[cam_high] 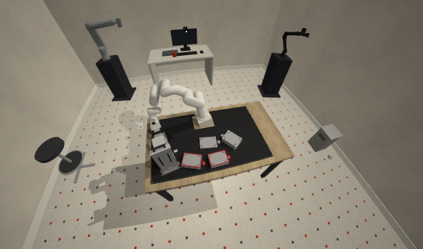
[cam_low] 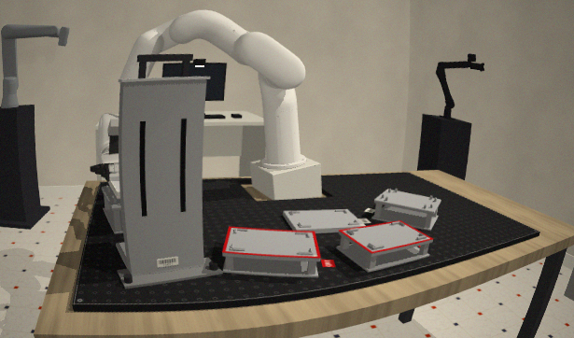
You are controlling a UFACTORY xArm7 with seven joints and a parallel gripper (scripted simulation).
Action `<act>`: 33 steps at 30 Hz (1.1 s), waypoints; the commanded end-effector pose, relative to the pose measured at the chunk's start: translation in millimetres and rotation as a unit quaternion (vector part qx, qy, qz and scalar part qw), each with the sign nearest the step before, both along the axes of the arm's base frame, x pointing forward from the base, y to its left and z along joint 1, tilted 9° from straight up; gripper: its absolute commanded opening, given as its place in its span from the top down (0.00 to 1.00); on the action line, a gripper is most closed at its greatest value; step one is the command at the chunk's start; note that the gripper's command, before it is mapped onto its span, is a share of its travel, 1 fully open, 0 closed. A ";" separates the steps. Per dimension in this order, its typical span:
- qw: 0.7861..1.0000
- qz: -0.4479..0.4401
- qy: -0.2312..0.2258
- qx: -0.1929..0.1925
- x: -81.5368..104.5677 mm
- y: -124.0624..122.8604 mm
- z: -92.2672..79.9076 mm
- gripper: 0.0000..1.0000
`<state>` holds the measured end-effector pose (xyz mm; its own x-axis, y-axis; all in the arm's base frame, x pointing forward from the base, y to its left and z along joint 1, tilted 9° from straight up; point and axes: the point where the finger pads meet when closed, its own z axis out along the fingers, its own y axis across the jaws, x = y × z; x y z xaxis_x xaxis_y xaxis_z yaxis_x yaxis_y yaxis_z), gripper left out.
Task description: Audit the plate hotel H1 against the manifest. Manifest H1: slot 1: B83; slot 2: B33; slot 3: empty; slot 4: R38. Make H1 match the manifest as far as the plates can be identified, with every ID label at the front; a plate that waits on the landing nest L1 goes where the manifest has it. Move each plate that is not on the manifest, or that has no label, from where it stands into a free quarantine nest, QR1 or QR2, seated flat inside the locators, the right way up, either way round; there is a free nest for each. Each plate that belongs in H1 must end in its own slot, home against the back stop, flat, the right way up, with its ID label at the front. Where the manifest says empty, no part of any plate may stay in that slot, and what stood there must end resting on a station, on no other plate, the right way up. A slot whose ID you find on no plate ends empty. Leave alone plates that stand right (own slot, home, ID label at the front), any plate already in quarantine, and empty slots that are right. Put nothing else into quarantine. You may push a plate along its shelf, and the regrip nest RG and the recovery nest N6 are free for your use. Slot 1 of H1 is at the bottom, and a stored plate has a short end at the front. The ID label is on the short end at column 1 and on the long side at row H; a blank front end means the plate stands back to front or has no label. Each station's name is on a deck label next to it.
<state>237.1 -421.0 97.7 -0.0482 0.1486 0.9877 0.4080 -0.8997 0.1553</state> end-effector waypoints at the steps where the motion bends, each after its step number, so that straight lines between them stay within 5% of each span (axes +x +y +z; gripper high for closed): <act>1: 1.000 0.000 0.000 -0.002 0.0 -1.1 -0.2 1.00; 33: 1.000 0.000 0.000 -0.002 0.5 -2.5 -9.4 1.00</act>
